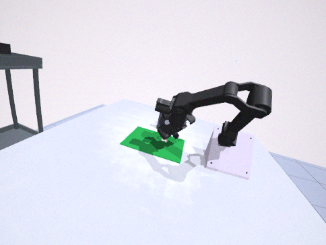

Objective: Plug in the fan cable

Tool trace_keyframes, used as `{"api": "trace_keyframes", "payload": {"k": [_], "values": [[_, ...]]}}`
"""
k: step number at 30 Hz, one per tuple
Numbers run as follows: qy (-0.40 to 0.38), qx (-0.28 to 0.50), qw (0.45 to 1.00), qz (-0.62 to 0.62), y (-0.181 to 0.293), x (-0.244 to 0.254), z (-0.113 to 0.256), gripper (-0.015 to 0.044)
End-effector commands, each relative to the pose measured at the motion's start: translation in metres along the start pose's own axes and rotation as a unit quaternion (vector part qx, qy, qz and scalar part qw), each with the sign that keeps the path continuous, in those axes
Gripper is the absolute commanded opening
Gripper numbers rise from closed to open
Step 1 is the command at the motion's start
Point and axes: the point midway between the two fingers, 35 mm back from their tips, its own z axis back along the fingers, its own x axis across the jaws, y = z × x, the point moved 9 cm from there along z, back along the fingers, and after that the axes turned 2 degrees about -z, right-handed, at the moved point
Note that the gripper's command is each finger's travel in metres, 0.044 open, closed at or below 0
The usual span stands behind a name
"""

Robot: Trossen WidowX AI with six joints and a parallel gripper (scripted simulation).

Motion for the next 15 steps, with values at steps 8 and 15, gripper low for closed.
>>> {"api": "trace_keyframes", "payload": {"k": [8,15], "values": [[0.019,-0.081,0.996,-0.013,0.015,0.004,-0.004,0.0000],[0.020,-0.135,0.990,-0.023,0.025,0.006,-0.006,0.0000]]}}
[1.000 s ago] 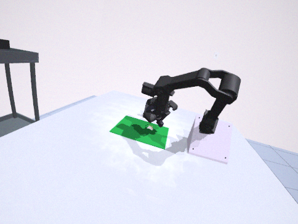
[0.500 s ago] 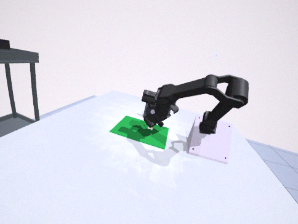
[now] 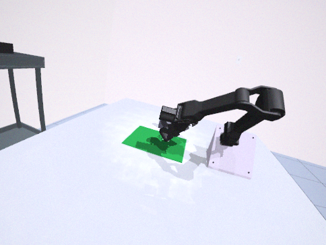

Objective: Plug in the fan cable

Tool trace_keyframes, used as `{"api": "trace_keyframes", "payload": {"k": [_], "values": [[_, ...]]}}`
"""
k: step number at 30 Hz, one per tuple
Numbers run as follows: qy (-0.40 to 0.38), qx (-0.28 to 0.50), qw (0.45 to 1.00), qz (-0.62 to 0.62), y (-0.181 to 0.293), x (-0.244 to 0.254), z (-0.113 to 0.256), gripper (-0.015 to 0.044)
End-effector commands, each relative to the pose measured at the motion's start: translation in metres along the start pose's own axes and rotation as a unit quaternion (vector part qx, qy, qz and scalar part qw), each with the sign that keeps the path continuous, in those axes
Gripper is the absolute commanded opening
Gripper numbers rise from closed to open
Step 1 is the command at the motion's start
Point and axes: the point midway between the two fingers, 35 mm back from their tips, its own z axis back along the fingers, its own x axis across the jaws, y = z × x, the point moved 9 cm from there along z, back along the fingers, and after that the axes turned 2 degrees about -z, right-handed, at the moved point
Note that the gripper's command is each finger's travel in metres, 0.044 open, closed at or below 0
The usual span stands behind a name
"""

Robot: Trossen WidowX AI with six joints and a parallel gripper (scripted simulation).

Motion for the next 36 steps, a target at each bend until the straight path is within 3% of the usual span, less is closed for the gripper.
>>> {"api": "trace_keyframes", "payload": {"k": [1,36], "values": [[0.000,-0.030,1.000,-0.009,0.005,0.000,0.000,0.0000],[-0.104,-0.271,0.950,-0.117,0.050,-0.001,0.010,0.0000]]}}
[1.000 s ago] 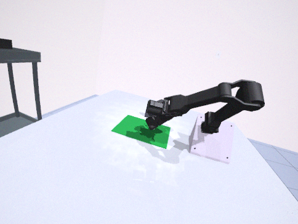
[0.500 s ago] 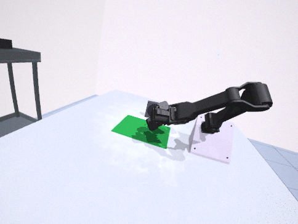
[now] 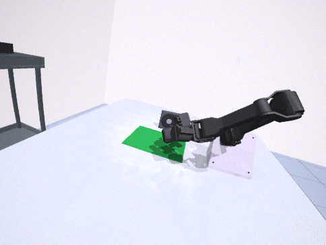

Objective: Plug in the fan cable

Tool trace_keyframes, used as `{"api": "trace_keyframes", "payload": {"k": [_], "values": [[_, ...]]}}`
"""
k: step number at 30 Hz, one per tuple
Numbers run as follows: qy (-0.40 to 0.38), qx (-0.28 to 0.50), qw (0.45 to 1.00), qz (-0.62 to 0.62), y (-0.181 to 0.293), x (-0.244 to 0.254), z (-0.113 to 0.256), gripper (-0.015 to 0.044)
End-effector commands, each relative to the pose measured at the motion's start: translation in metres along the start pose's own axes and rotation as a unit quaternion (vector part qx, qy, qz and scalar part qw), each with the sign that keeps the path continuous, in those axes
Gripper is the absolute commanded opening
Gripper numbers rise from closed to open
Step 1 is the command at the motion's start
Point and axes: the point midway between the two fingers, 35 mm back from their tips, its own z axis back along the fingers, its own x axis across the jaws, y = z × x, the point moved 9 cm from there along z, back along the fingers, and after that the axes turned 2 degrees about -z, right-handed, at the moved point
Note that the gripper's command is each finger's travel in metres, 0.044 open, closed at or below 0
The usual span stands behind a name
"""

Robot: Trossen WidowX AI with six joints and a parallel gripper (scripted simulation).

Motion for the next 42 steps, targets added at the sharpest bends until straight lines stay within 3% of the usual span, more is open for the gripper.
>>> {"api": "trace_keyframes", "payload": {"k": [1,15,42], "values": [[-0.017,-0.023,0.999,-0.020,0.002,-0.002,0.004,0.0000],[-0.084,-0.088,0.988,-0.095,0.011,-0.009,0.017,0.0000],[-0.073,-0.080,0.991,-0.084,0.003,-0.011,0.018,0.0000]]}}
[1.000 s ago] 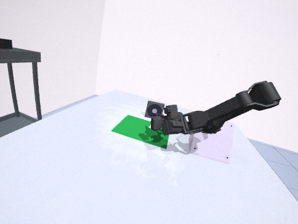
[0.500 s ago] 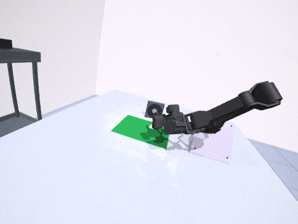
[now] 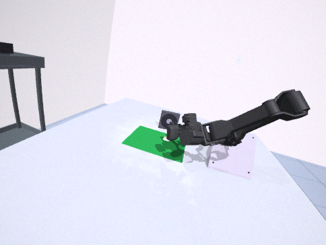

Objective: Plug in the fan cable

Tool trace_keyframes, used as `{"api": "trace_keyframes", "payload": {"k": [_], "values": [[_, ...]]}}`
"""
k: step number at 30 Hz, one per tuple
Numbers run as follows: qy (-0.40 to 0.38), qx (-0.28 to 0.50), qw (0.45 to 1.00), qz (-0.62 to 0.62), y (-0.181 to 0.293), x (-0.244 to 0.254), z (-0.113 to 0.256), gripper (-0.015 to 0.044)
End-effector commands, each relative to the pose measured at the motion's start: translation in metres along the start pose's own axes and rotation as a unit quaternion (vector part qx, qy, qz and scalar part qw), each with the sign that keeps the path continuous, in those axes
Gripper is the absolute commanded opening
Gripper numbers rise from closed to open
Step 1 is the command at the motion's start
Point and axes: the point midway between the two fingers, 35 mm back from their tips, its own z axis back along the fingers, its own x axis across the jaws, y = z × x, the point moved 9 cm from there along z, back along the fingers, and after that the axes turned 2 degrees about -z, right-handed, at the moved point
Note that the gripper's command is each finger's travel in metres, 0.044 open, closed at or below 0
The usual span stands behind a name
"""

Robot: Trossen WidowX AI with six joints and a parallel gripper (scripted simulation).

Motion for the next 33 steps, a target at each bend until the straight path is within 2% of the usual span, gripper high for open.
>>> {"api": "trace_keyframes", "payload": {"k": [1,33], "values": [[-0.001,0.000,1.000,0.001,0.001,0.000,0.000,0.0000],[0.001,0.001,1.000,0.000,0.029,0.003,-0.001,0.0000]]}}
